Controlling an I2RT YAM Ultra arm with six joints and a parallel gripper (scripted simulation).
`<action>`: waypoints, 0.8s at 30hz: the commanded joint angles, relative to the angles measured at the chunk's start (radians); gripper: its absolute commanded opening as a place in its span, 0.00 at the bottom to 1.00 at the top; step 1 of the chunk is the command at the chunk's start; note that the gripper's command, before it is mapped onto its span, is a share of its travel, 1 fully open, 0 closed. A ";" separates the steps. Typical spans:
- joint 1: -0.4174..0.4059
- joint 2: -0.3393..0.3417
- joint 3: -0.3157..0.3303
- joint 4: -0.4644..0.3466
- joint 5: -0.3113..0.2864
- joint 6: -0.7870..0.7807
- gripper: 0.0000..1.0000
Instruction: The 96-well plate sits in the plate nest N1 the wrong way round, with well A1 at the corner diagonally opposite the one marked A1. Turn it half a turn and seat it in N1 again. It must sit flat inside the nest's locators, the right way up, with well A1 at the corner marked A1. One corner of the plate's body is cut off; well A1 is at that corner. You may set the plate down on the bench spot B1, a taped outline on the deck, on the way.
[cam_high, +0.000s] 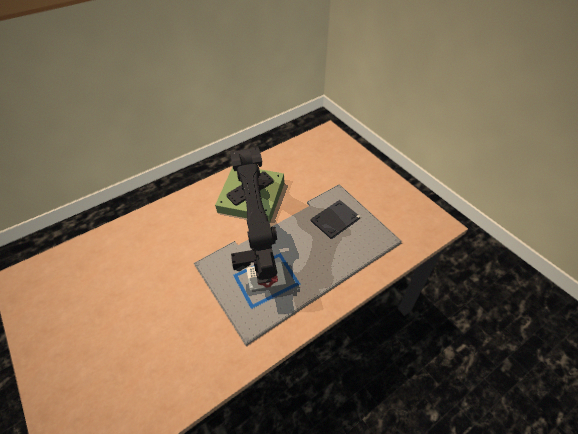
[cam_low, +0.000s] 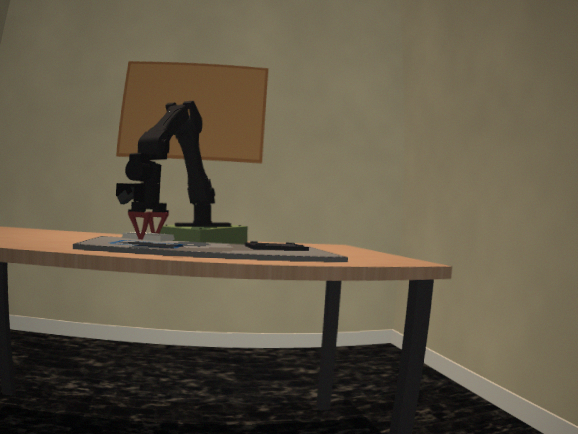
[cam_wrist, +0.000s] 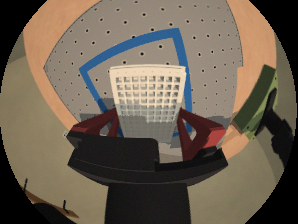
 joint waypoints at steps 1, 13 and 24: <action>0.001 -0.036 0.027 -0.032 0.000 0.001 0.00; 0.002 -0.056 0.066 -0.091 0.000 0.002 0.00; 0.003 -0.073 0.101 -0.143 0.001 0.003 0.00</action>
